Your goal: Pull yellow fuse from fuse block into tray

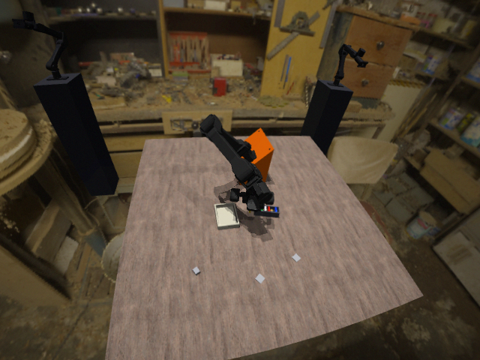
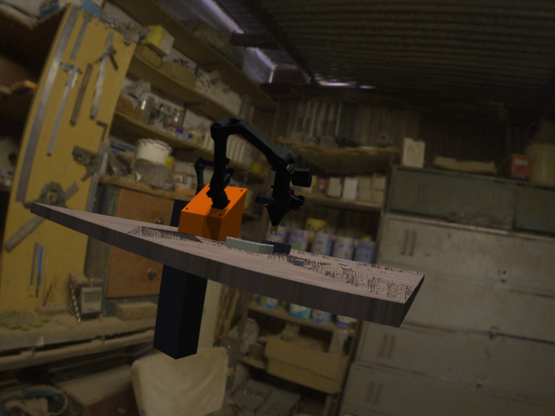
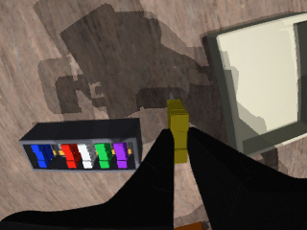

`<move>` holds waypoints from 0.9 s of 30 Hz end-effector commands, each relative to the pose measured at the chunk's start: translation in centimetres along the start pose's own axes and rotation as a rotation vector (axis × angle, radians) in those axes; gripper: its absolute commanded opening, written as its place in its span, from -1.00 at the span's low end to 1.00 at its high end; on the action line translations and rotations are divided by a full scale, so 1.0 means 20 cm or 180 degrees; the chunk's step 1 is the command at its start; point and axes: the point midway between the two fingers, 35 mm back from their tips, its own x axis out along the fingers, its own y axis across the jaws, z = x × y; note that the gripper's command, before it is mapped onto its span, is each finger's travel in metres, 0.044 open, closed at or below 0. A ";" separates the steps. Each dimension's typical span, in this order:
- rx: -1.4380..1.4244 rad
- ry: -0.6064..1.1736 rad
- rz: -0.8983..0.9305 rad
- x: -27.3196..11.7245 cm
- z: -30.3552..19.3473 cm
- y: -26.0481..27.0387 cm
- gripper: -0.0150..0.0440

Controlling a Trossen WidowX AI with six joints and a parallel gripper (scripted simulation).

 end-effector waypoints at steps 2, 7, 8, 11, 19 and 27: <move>-0.0017 -0.0008 -0.0041 0.00 0.01 -0.17 -0.49; -0.0015 -0.0018 -0.0082 -0.01 0.01 -0.34 -0.49; -0.0014 -0.0020 -0.0093 -0.01 0.01 -0.37 -0.49; -0.0013 -0.0025 -0.0129 -0.02 0.00 -0.47 -0.49; -0.0013 -0.0026 -0.0148 -0.01 -0.01 -0.53 -0.49; -0.0012 -0.0026 -0.0148 0.06 -0.01 -0.53 -0.49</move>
